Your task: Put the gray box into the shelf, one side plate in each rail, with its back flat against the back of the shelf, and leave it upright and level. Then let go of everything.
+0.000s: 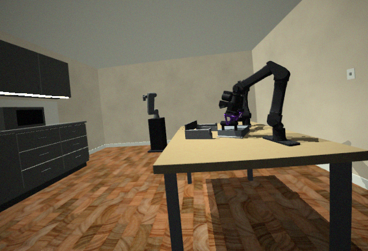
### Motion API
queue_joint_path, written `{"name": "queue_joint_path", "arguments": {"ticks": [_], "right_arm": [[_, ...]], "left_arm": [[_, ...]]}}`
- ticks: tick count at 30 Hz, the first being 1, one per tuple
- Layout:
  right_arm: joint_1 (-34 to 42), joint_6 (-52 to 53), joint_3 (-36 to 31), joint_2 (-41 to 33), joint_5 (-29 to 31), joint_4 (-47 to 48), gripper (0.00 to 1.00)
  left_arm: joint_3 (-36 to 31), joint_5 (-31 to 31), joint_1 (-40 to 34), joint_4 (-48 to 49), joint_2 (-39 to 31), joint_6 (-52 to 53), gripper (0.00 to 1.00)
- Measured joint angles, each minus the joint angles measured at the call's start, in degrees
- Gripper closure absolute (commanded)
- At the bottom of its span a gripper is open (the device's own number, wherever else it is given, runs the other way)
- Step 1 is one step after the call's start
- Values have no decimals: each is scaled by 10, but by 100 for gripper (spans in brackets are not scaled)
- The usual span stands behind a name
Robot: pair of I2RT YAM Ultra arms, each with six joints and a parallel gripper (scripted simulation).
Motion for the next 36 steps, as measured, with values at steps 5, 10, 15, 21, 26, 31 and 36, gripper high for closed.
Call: {"name": "queue_joint_path", "arguments": {"ticks": [5, 10, 15, 21, 26, 31, 36], "right_arm": [[-3, -3, -10, 2, 0, 15, 0], [-3, -3, -9, 1, 0, 18, 0], [-3, -3, -9, 1, 0, 18, 0], [-3, -3, -9, 1, 0, 18, 0], [-3, -3, -9, 1, 0, 18, 84], [-3, -4, -9, 1, -1, 17, 84], [-3, -4, -9, 1, -1, 17, 84]], "left_arm": [[-7, 1, 1, 19, 5, 1, 0], [-7, 1, 1, 24, 5, 1, 84], [-7, 1, 1, 24, 5, 0, 84], [-7, 1, 1, 24, 5, 0, 84], [-7, 1, 1, 24, 5, 0, 84], [-7, 1, 1, 24, 5, 1, 84], [-7, 1, 1, 24, 5, 1, 84]]}}
